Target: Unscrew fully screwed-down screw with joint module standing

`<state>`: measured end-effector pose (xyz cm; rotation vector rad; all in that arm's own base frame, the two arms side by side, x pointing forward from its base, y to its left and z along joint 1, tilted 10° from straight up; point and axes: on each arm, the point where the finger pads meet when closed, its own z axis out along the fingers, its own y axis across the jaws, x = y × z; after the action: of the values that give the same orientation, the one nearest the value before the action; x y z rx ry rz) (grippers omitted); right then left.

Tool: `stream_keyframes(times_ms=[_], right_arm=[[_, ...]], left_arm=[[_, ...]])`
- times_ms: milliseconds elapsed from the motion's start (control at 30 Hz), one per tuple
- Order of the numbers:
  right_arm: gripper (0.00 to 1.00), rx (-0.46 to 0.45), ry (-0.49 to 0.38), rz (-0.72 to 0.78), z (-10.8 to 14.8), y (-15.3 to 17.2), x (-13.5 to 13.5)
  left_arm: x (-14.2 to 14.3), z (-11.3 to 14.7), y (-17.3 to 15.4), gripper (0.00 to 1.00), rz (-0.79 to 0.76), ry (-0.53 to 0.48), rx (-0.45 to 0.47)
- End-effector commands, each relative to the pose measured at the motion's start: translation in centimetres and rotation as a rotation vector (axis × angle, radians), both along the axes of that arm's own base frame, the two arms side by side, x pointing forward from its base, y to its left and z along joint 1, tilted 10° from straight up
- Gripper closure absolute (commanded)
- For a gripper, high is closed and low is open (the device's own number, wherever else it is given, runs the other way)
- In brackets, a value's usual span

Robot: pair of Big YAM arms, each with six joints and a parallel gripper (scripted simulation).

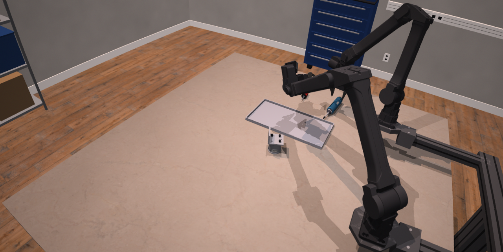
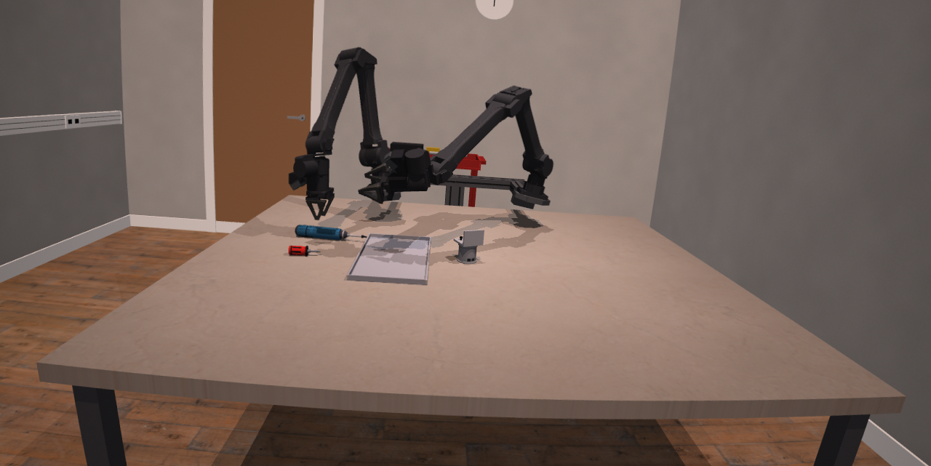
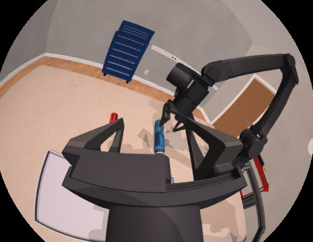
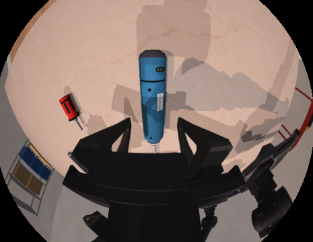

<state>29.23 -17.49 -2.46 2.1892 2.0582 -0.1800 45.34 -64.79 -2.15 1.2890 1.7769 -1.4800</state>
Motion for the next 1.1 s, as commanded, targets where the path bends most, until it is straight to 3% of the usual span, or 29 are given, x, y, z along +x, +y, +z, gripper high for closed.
stream_keyframes(times_ms=[0,100,433,467,1067], right_arm=[[0.35,-0.013,-0.023,-0.002,0.7,-0.5,1.1],[0.35,-0.013,-0.023,-0.002,0.7,-0.5,1.1],[0.35,-0.013,-0.023,-0.002,0.7,-0.5,1.1],[0.35,-0.013,-0.023,-0.002,0.7,-0.5,1.1],[0.35,-0.013,-0.023,-0.002,0.7,-0.5,1.1]], left_arm=[[0.7,1.9,-1.0,0.14,-0.006,-0.027,-0.027],[1.8,1.3,-0.8,0.14,-0.043,-0.007,-0.039],[0.6,2.6,-1.7,0.14,-0.192,0.054,-0.092],[0.2,3.5,-1.5,0.14,-0.188,0.054,-0.095],[0.2,3.5,-1.5,0.14,-0.188,0.054,-0.095]])
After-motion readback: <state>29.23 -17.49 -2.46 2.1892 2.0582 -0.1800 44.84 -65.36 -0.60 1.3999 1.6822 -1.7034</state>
